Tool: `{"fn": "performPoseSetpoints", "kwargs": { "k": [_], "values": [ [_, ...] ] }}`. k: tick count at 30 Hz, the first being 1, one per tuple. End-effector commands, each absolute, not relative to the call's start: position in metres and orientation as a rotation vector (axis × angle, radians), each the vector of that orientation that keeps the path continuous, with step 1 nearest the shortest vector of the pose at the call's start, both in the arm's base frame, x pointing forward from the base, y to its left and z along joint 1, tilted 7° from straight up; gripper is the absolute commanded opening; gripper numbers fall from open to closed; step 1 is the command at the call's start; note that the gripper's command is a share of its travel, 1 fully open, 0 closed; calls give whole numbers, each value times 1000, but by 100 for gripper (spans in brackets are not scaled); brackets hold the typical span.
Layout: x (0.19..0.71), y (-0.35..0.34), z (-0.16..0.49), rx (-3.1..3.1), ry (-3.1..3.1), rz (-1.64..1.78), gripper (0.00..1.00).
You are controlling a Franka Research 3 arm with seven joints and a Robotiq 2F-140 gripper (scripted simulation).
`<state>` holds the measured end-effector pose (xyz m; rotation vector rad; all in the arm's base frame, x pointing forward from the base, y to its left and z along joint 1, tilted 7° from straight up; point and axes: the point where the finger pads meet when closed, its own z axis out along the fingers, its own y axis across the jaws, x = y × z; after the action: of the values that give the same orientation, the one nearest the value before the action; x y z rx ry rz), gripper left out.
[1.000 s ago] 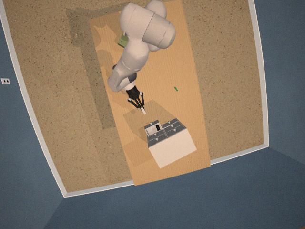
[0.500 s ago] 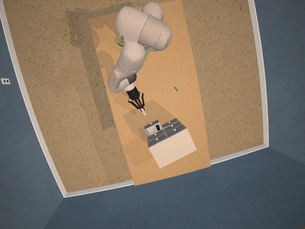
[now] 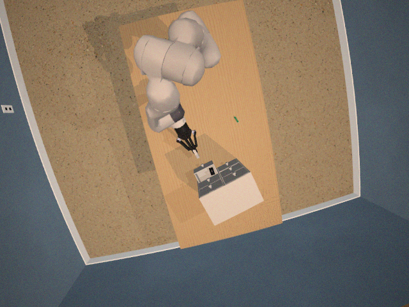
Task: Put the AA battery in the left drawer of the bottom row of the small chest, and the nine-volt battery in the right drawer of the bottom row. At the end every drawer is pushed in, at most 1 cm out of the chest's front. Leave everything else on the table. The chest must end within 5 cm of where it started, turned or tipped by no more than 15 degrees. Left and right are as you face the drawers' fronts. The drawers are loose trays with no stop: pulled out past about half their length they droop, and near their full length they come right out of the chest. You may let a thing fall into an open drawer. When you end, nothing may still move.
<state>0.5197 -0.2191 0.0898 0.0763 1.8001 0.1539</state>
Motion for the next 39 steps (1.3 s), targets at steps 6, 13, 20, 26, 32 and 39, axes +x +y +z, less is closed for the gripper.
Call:
{"fn": "performPoseSetpoints", "kwargs": {
  "k": [6,13,20,26,32,39],
  "values": [
    [537,-220,64,14,1813,93,0],
    [540,-219,60,14,1813,93,0],
    [540,-219,60,14,1813,93,0],
    [540,-219,60,14,1813,93,0],
    [540,-219,60,14,1813,93,0],
    [541,-220,60,14,1813,93,0]
  ]
}}
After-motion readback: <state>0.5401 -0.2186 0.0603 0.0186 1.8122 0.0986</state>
